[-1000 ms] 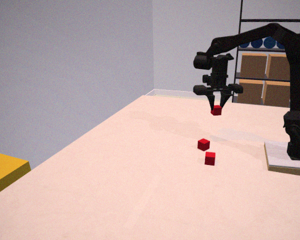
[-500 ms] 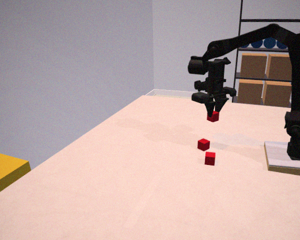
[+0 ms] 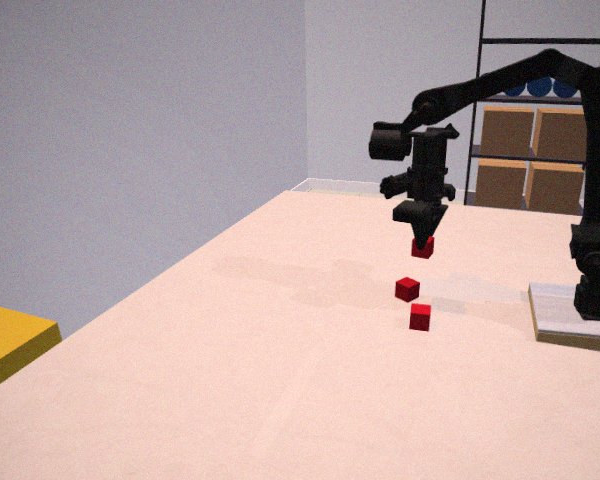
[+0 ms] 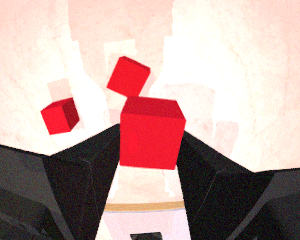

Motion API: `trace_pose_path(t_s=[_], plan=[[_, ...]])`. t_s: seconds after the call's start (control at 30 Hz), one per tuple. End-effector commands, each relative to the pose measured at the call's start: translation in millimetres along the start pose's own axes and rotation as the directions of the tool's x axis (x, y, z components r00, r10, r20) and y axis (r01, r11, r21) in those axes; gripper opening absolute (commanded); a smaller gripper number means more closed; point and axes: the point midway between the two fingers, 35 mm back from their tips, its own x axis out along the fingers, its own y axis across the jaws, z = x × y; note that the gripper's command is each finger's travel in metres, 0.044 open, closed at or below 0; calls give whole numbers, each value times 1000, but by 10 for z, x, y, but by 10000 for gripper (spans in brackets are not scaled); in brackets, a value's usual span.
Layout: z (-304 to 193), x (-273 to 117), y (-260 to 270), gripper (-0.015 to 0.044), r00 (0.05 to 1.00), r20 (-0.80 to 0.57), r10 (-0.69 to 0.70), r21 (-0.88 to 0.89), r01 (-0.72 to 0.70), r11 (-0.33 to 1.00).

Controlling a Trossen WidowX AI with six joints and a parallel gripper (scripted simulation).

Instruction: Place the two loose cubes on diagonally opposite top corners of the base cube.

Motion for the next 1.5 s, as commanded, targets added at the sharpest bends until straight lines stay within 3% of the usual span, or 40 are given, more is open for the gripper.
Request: trace_pose_path(t_s=[0.0, 0.43, 0.93, 1.07, 1.47], plan=[[-39, 14, 112, 105, 1000, 7, -3, -127, 4, 992], [-192, 105, 479, 105, 1000, 6, 0, -504, 3, 864], [-427, 206, 862, 105, 1000, 7, 3, -837, 4, 548], [-471, 223, 920, 105, 1000, 7, 4, -876, 4, 482], [-471, 226, 920, 105, 1000, 7, 4, -876, 4, 482]])
